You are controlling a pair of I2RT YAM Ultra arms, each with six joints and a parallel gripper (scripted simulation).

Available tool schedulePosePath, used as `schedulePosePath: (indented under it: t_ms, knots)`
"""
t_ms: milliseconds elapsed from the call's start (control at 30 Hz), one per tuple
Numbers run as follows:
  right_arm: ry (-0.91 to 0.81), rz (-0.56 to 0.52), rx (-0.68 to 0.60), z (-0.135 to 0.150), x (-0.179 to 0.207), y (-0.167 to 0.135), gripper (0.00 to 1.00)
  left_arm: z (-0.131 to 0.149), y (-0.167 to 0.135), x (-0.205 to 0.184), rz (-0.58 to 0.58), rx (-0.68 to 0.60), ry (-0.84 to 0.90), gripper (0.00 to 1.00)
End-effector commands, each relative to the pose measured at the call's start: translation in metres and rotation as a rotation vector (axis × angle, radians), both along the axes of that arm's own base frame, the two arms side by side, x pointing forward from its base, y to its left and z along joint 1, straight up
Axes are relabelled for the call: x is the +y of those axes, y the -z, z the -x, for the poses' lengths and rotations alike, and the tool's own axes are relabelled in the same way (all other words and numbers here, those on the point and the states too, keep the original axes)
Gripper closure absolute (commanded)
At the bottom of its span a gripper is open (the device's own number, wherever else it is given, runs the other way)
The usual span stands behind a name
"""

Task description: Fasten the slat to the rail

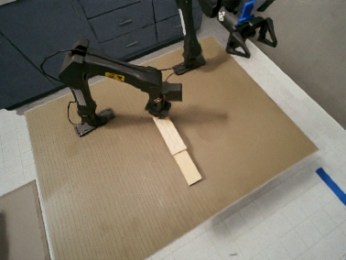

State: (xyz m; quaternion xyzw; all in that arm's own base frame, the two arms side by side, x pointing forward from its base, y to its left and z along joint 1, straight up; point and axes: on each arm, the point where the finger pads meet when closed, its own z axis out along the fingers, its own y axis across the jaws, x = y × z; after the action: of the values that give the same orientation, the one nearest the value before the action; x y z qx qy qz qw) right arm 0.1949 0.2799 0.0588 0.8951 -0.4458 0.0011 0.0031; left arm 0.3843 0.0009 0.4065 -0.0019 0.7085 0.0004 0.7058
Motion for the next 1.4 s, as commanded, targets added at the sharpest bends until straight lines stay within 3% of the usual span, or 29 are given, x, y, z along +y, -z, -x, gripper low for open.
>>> schedulePosePath:
  t_ms: [0,1367]
  knots:
    - [-0.007,-0.015,0.004,0.000,0.005,-0.007,0.66,0.001,-0.005,0.000,0.000,-0.012,0.000,0.00]
    - [-0.007,-0.016,0.003,0.000,0.005,0.006,0.66,0.001,-0.005,0.000,0.000,-0.012,0.000,0.00]
